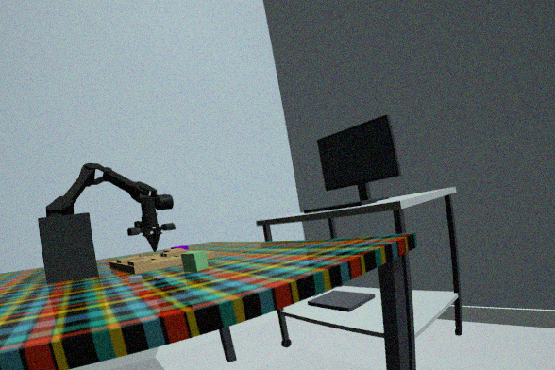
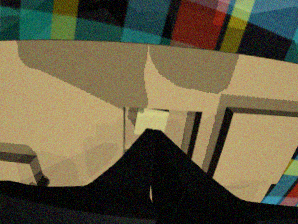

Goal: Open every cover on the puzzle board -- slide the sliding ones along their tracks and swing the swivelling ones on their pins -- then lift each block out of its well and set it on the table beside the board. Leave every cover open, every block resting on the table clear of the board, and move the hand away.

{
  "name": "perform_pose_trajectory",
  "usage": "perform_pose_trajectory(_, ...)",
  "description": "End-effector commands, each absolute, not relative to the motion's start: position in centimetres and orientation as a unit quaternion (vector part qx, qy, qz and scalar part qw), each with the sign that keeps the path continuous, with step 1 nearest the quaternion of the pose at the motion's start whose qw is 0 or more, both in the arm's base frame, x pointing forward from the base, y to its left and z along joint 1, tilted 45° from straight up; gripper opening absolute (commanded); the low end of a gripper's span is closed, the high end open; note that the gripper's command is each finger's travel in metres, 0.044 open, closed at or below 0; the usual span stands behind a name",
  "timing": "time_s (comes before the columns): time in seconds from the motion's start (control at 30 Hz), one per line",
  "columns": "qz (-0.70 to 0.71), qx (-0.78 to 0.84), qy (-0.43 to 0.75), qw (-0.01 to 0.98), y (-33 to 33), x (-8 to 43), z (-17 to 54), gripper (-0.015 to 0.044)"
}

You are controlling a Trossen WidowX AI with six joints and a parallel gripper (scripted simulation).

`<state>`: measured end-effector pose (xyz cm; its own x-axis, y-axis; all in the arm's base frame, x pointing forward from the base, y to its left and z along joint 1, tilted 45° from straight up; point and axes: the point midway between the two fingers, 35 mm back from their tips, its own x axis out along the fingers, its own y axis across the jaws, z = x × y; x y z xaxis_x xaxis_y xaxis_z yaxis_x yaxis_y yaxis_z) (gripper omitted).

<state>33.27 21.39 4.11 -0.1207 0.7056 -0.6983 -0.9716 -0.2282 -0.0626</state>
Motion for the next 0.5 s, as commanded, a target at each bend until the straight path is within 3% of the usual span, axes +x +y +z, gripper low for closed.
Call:
perform_pose_trajectory(0.0,0.717,-0.314,0.214,0.585,21.69,33.19,3.72,0.0)
perform_pose_trajectory(0.47,0.717,-0.313,0.214,0.585,22.52,33.03,3.01,0.0)
